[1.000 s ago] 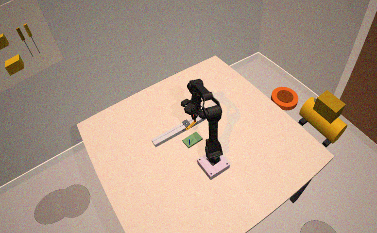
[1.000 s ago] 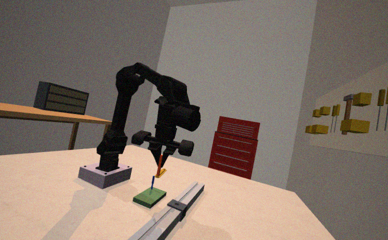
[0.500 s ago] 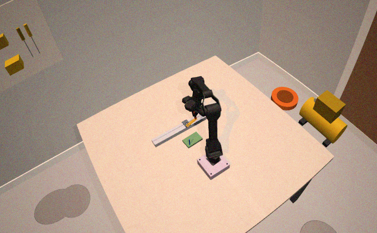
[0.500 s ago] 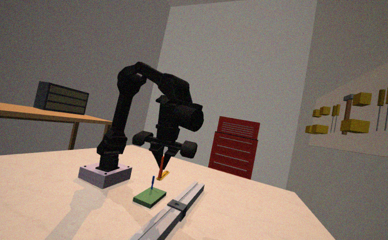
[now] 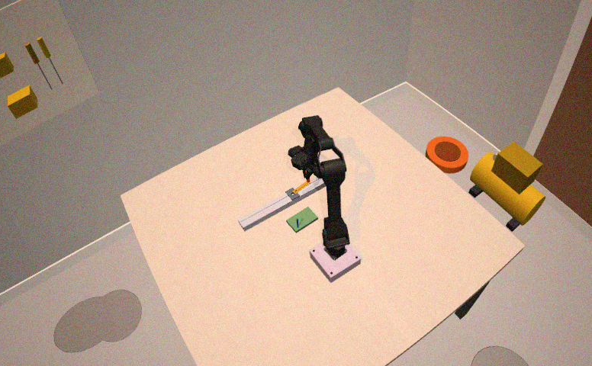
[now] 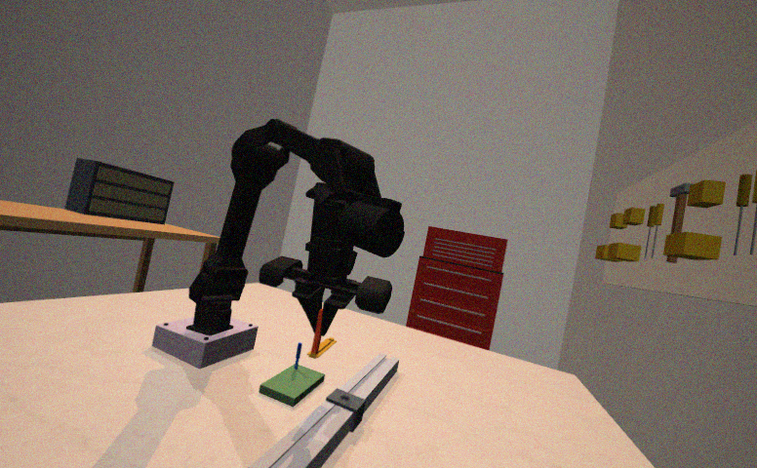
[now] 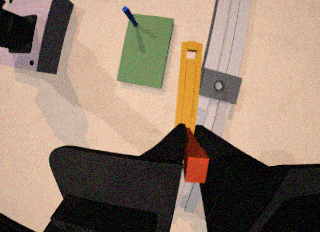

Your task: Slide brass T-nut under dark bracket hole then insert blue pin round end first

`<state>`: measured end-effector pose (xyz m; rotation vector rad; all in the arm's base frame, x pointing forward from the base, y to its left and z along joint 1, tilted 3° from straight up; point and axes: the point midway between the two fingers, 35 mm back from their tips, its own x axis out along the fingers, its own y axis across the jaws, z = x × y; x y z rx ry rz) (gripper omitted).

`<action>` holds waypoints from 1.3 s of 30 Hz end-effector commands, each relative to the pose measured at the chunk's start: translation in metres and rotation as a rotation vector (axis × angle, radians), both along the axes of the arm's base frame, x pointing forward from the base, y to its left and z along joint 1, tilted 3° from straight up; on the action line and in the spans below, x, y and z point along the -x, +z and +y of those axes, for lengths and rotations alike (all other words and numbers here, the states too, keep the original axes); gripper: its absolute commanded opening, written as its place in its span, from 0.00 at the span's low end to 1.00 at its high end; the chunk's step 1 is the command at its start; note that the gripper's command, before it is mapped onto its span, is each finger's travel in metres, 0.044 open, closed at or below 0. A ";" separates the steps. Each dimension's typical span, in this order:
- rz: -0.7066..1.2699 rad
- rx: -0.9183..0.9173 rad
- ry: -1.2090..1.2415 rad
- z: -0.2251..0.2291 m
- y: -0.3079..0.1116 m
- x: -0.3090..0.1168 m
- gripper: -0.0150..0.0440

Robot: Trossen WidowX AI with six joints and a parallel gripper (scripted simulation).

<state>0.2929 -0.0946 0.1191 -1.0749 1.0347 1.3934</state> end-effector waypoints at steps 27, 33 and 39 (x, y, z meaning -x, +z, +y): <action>-0.005 0.005 -0.099 -0.041 0.000 -0.026 0.00; -0.008 0.005 -0.116 -0.049 0.000 -0.031 0.00; -0.011 0.005 -0.133 -0.057 -0.001 -0.035 0.00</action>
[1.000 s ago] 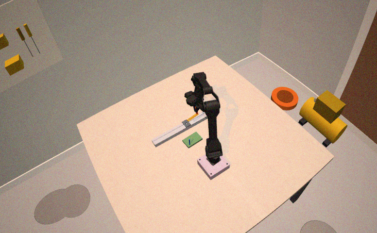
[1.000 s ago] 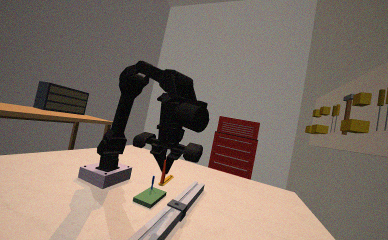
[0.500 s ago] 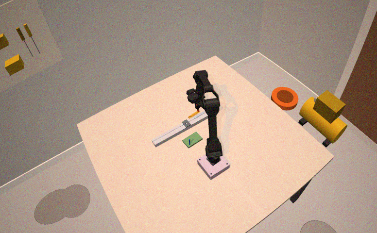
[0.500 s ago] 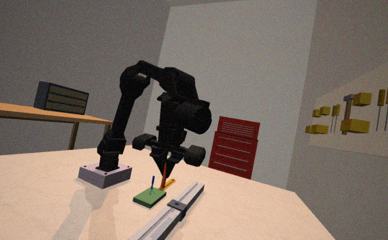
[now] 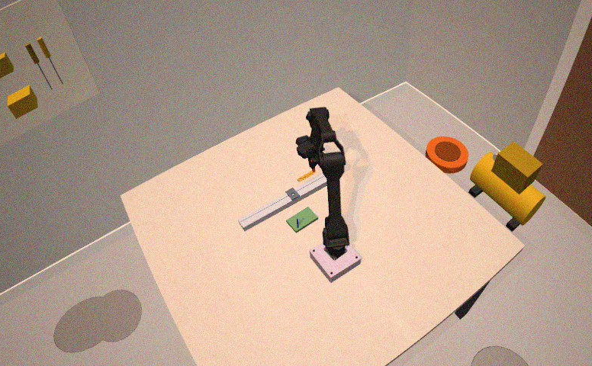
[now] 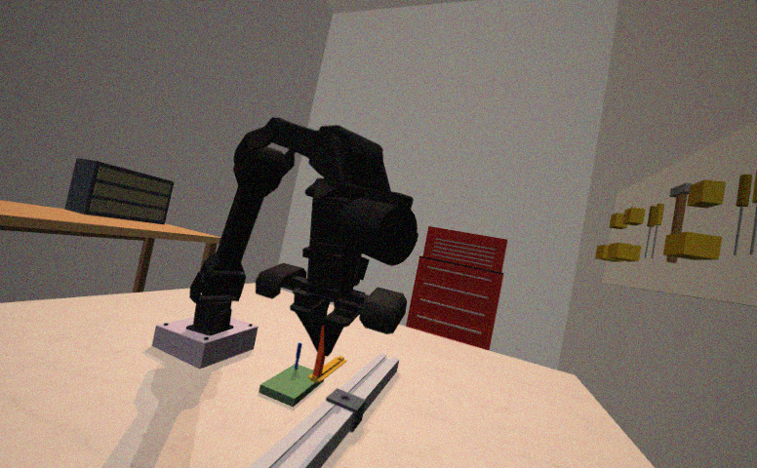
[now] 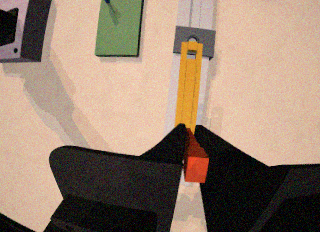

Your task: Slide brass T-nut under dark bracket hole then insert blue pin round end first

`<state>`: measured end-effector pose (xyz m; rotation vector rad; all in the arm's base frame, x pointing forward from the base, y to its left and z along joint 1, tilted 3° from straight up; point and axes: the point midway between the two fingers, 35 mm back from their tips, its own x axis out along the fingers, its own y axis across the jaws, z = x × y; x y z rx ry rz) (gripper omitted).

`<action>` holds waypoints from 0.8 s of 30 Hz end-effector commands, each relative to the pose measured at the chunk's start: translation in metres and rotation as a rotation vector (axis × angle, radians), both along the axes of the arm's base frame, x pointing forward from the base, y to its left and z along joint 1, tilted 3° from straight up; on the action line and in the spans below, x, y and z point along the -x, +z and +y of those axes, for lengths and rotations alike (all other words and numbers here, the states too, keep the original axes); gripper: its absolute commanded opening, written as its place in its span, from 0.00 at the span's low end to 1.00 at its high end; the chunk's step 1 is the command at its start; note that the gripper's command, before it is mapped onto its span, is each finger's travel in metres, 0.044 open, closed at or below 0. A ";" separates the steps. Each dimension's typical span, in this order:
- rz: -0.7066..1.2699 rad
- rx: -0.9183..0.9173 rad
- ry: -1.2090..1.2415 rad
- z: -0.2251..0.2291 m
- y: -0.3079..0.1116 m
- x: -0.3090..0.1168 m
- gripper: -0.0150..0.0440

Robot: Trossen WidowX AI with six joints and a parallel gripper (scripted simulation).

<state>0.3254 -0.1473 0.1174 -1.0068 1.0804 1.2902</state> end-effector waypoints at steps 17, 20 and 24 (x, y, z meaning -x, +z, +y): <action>-0.031 -0.005 -0.036 -0.015 -0.001 -0.007 0.00; -0.041 -0.007 -0.037 -0.015 -0.001 -0.007 0.00; -0.055 -0.009 -0.038 -0.015 -0.002 -0.006 0.00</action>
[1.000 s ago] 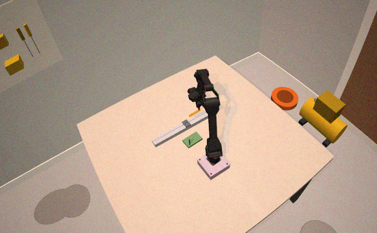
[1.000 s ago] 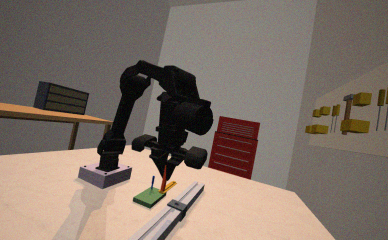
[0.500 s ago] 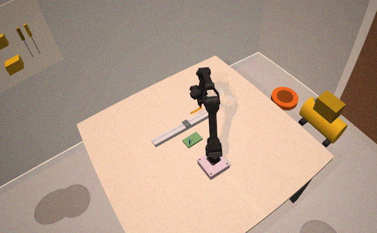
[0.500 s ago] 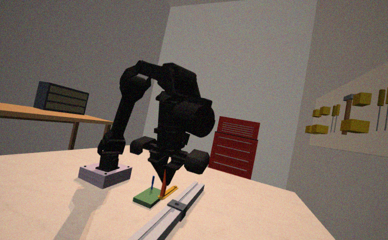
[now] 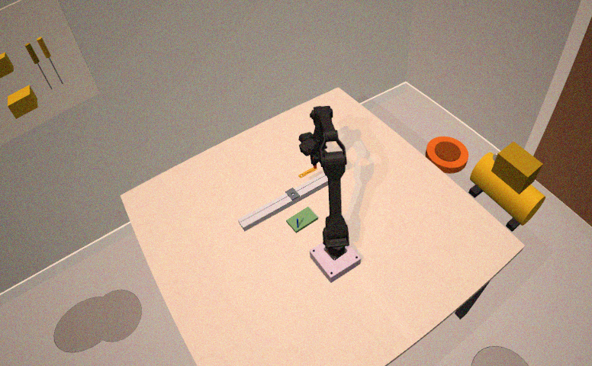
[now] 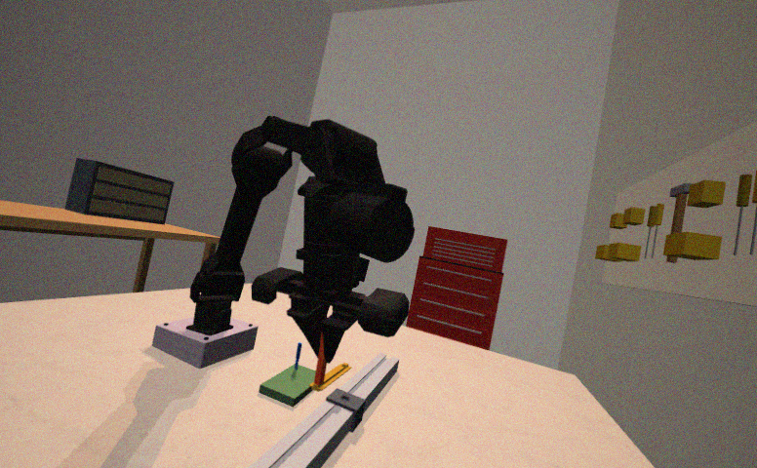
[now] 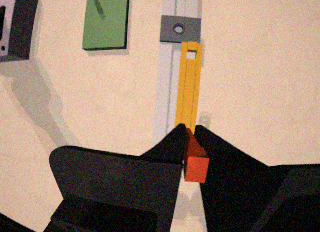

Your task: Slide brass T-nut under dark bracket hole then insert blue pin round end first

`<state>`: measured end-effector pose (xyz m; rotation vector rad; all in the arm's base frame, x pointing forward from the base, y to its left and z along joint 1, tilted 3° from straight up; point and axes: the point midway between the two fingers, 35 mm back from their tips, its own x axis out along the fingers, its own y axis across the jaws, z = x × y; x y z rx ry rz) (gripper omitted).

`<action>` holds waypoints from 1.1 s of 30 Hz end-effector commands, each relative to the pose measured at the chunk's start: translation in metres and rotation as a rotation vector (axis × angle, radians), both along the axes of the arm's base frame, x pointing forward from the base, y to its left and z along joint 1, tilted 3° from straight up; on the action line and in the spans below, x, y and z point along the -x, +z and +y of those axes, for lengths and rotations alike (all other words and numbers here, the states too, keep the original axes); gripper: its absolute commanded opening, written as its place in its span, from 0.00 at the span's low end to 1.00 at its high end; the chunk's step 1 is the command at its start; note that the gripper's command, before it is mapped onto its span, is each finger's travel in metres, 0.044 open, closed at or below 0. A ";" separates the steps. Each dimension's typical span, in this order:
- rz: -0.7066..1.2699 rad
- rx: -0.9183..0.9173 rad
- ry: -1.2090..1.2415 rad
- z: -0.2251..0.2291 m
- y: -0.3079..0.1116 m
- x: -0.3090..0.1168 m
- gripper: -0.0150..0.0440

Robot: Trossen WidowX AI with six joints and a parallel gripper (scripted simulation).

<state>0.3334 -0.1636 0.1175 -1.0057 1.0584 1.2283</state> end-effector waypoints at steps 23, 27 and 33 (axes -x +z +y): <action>-0.084 -0.016 -0.004 -0.001 -0.005 0.004 0.00; -0.098 -0.017 -0.004 -0.001 -0.005 0.004 0.00; -0.118 -0.018 -0.005 -0.002 -0.006 0.005 0.00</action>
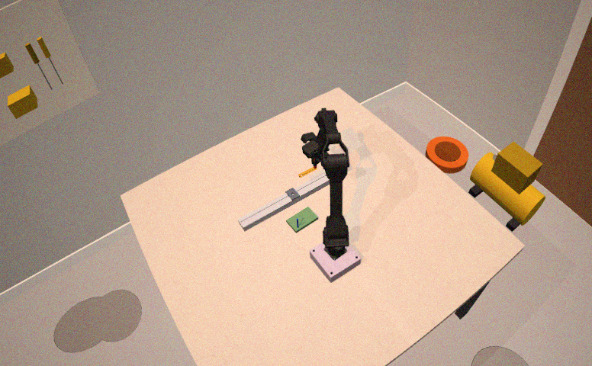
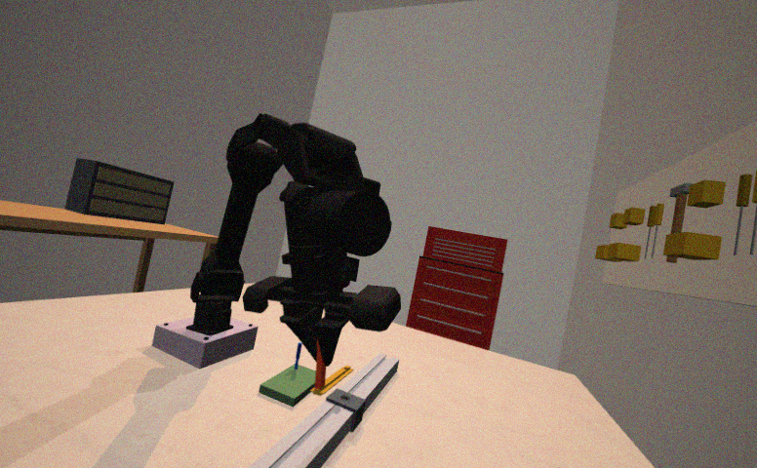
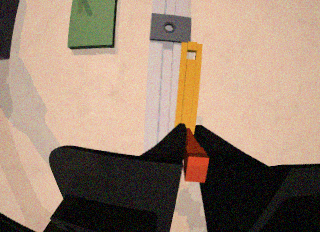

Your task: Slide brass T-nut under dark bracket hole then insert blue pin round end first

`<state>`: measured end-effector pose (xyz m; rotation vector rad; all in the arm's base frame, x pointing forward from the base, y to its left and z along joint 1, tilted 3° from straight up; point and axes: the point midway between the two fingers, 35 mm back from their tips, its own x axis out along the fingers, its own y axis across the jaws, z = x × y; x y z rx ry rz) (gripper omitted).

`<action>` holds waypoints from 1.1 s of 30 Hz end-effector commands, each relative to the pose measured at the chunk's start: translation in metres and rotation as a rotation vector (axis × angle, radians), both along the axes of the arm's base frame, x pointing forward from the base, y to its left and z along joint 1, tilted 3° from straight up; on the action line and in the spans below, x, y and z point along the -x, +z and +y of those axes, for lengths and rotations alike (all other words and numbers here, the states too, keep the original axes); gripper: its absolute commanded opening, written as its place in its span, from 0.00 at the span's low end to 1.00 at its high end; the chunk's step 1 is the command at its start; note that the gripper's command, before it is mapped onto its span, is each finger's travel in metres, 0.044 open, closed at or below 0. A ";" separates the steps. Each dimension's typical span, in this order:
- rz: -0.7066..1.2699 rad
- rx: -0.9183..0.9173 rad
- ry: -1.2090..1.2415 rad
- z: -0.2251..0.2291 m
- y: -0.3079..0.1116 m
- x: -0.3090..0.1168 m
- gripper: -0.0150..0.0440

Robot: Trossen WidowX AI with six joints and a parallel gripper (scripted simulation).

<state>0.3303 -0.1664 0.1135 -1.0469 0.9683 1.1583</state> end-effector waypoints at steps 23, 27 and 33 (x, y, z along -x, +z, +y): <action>-0.086 -0.009 0.000 0.000 -0.004 0.005 0.00; -0.100 -0.009 0.000 -0.001 -0.004 0.005 0.00; -0.120 -0.009 0.000 -0.001 -0.005 0.006 0.00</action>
